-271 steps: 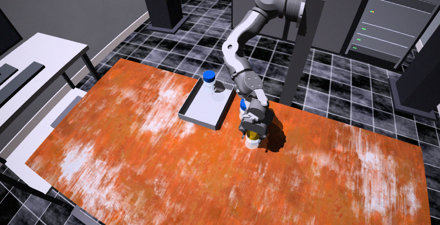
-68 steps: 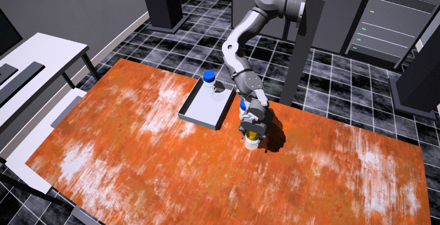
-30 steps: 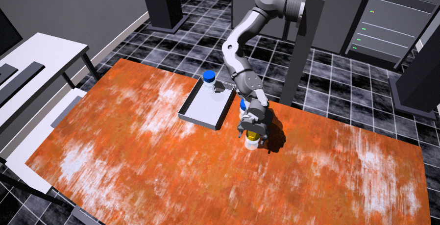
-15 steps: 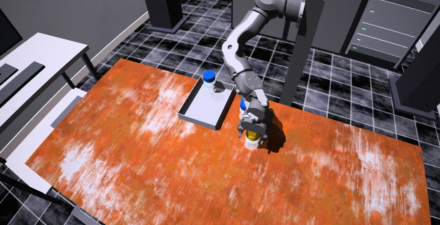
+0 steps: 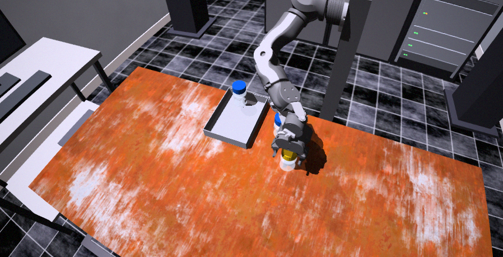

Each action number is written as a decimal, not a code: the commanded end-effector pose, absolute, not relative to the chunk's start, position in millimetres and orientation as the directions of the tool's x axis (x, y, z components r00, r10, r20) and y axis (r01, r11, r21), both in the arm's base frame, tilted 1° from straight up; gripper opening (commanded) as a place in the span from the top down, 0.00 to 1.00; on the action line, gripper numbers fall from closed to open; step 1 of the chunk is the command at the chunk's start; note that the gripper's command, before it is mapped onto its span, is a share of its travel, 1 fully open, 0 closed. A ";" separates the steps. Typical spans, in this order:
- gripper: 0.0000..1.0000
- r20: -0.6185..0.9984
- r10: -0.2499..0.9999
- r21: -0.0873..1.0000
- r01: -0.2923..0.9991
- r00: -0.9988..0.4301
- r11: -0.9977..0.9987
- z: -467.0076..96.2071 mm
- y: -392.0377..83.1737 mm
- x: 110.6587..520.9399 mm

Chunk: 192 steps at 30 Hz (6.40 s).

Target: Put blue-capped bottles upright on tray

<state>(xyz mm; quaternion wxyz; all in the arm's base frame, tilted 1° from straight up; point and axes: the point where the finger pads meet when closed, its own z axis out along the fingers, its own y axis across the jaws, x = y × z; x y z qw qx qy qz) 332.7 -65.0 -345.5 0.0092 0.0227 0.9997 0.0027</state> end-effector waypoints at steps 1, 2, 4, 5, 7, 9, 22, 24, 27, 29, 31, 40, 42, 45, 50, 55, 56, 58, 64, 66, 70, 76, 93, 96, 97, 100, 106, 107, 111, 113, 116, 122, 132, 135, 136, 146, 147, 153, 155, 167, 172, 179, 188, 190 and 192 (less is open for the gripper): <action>0.48 -0.021 0.045 0.008 0.045 -0.999 0.999 -344.6 -64.6 333.4; 0.48 -0.021 0.045 0.008 0.045 -0.999 0.999 -344.6 -64.6 333.4; 0.48 -0.021 0.045 0.008 0.045 -0.999 0.999 -344.6 -64.6 333.4; 0.48 -0.021 0.045 0.008 0.045 -0.999 0.999 -344.6 -64.6 333.4; 0.48 -0.021 0.045 0.008 0.045 -0.999 0.999 -344.6 -64.6 333.4; 0.48 -0.021 0.045 0.008 0.045 -0.999 0.999 -344.6 -64.6 333.4; 0.48 -0.020 0.046 0.009 0.046 -0.999 0.999 -335.6 -64.7 333.4; 0.48 -0.020 0.046 0.009 0.046 -0.999 0.999 -332.6 -64.8 333.3; 0.48 -0.019 0.046 0.009 0.046 -0.999 0.999 -329.6 -64.8 333.3; 0.48 -0.019 0.046 0.009 0.046 -0.999 0.999 -329.6 -64.8 333.3; 0.48 -0.019 0.046 0.009 0.046 -0.999 0.999 -329.6 -64.8 333.3; 0.48 -0.019 0.046 0.009 0.046 -0.999 0.999 -322.6 -65.0 333.2; 0.48 -0.019 0.048 0.007 0.047 -0.999 0.999 -320.7 -65.3 333.1; 0.48 -0.019 0.048 0.007 0.048 -0.999 0.999 -319.8 -65.5 333.0; 0.48 -0.019 0.048 0.007 0.048 -0.999 0.999 -319.8 -65.5 333.0; 0.48 -0.020 0.046 0.011 0.045 -0.999 0.999 -294.5 -64.9 333.1; 0.48 -0.020 0.046 0.010 0.045 -0.999 0.999 -289.5 -65.0 333.1; 0.48 -0.020 0.046 0.010 0.046 -0.999 0.999 -279.5 -65.2 333.0; 0.48 -0.020 0.046 0.009 0.046 -0.999 0.999 -269.5 -65.4 332.9; 0.48 -0.020 0.046 0.009 0.046 -0.999 0.999 -269.5 -65.4 332.9; 0.48 -0.024 0.044 0.014 0.044 -0.999 0.999 -261.6 -64.6 334.0; 0.48 -0.016 0.047 0.005 0.047 -0.999 0.999 -252.0 -66.3 331.9; 0.58 -0.020 0.045 0.012 0.045 -0.999 0.999 -248.6 -65.2 332.8; 0.58 -0.020 0.045 0.012 0.045 -0.999 0.999 -248.6 -65.2 332.8; 0.58 -0.020 0.045 0.012 0.045 -0.999 0.999 -248.6 -65.2 332.8; 0.58 -0.020 0.045 0.012 0.045 -0.999 0.999 -248.6 -65.2 332.8; 0.58 -0.020 0.046 0.012 0.045 -0.999 0.999 -248.6 -65.2 332.8; 0.58 -0.020 0.046 0.012 0.045 -0.999 0.999 -248.6 -65.2 332.8; 0.58 -0.020 0.046 0.012 0.045 -0.999 0.999 -248.6 -65.2 332.8; 0.58 -0.020 0.046 0.012 0.045 -0.999 0.999 -248.6 -65.2 332.8; 0.58 -0.020 0.046 0.012 0.045 -0.999 0.999 -248.6 -65.2 332.8; 0.58 -0.019 0.068 0.012 0.068 -0.997 0.998 -248.3 -66.6 330.0; 0.58 -0.015 0.247 0.014 0.247 -0.969 0.969 -246.0 -78.1 307.2; 0.58 -0.013 0.303 0.014 0.303 -0.953 0.953 -245.3 -81.7 299.9; 0.58 -0.012 0.362 0.014 0.361 -0.932 0.932 -244.6 -85.8 292.3; 0.58 -0.004 0.628 0.014 0.627 -0.779 0.779 -240.7 -105.2 253.6; 0.58 -0.003 0.651 0.014 0.651 -0.759 0.759 -240.3 -107.2 249.7; 0.58 0.001 0.777 0.012 0.777 -0.629 0.629 -238.0 -118.7 227.0; 0.58 0.002 0.808 0.011 0.808 -0.589 0.589 -237.3 -121.9 220.6; 0.58 0.006 0.889 0.010 0.889 -0.458 0.458 -235.4 -131.5 201.4; 0.58 0.004 0.885 0.005 0.885 -0.465 0.465 -254.3 -131.7 201.2; 0.58 0.006 0.888 0.009 0.888 -0.459 0.459 -298.8 -130.8 201.7; 0.58 0.006 0.889 0.002 0.890 -0.457 0.457 -302.9 -131.1 200.5; 0.58 0.006 0.889 0.004 0.889 -0.457 0.457 -306.6 -131.0 200.8; 0.58 0.006 0.889 0.006 0.889 -0.458 0.458 -310.3 -130.9 201.1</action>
